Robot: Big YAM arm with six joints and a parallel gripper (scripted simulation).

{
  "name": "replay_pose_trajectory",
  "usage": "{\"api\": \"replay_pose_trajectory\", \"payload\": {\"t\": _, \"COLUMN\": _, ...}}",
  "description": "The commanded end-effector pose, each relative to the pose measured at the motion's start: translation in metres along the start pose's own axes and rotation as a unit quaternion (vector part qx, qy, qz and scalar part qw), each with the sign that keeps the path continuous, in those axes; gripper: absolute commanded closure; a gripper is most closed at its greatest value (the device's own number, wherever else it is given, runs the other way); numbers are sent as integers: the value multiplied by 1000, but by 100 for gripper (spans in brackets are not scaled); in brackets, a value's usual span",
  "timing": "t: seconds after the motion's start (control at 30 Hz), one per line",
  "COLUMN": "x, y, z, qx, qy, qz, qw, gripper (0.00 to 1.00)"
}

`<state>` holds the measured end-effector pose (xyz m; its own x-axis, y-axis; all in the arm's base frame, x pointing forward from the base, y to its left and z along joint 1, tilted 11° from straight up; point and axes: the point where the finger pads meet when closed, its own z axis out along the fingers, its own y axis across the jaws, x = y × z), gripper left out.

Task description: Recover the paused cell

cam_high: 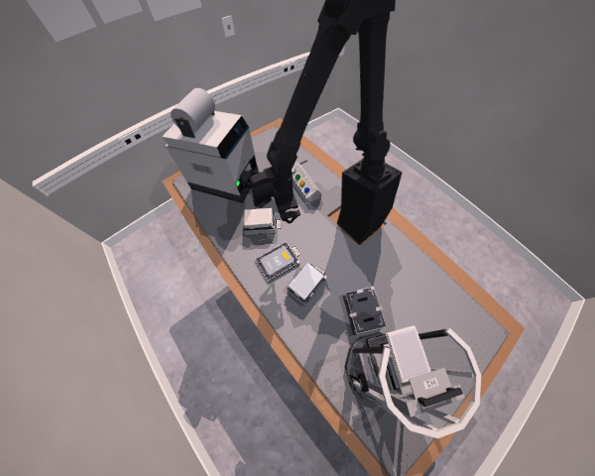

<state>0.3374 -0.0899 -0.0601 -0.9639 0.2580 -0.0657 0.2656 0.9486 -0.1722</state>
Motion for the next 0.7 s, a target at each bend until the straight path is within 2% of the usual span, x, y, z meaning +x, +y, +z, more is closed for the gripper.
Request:
{"api": "replay_pose_trajectory", "payload": {"t": 0.0, "x": -24, "y": -14, "z": -14, "qx": -3, "qy": -21, "qz": 57, "qw": 998, "gripper": 0}}
{"api": "replay_pose_trajectory", "payload": {"t": 0.1, "x": -26, "y": -24, "z": -14, "qx": -3, "qy": -21, "qz": 107, "qw": 994, "gripper": 0}}
{"api": "replay_pose_trajectory", "payload": {"t": 0.27, "x": -29, "y": -35, "z": -14, "qx": -3, "qy": -22, "qz": 144, "qw": 989, "gripper": 0}}
{"api": "replay_pose_trajectory", "payload": {"t": 0.67, "x": -39, "y": -75, "z": -15, "qx": -2, "qy": -22, "qz": 133, "qw": 991, "gripper": 0}}
